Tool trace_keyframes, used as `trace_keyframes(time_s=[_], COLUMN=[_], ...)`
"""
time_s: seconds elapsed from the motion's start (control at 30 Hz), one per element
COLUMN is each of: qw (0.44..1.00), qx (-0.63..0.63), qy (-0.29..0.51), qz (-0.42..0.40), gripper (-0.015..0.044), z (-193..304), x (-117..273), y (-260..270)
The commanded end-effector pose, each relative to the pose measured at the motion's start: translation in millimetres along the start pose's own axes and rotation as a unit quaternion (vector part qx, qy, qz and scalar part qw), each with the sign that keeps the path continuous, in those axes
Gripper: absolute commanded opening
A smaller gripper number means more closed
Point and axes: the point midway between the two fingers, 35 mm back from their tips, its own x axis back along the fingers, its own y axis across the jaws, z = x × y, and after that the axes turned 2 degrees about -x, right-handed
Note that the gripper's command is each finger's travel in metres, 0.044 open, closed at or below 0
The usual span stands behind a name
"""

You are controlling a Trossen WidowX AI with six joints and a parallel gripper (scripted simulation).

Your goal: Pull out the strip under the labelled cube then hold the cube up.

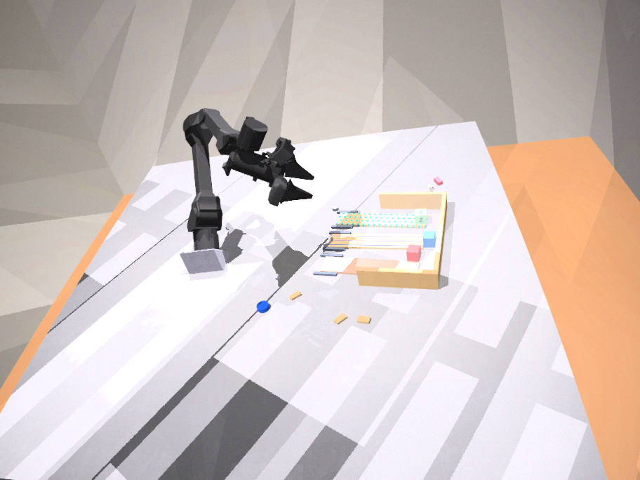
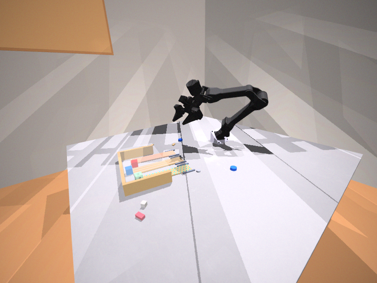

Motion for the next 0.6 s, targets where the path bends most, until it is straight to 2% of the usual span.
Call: trace_keyframes(time_s=[0.0, 0.13, 0.47, 0.57], qw=[1.000, 0.999, 0.963, 0.942], qx=[-0.006, -0.025, -0.091, -0.102], qy=[0.003, 0.042, 0.253, 0.319], qz=[-0.002, 0.000, 0.024, 0.035], gripper=[0.0374, 0.0269, 0.0006, 0.0000], z=[1, -4, 5, 15], x=[-1, -18, -93, -109], y=[0, 5, 48, 67])
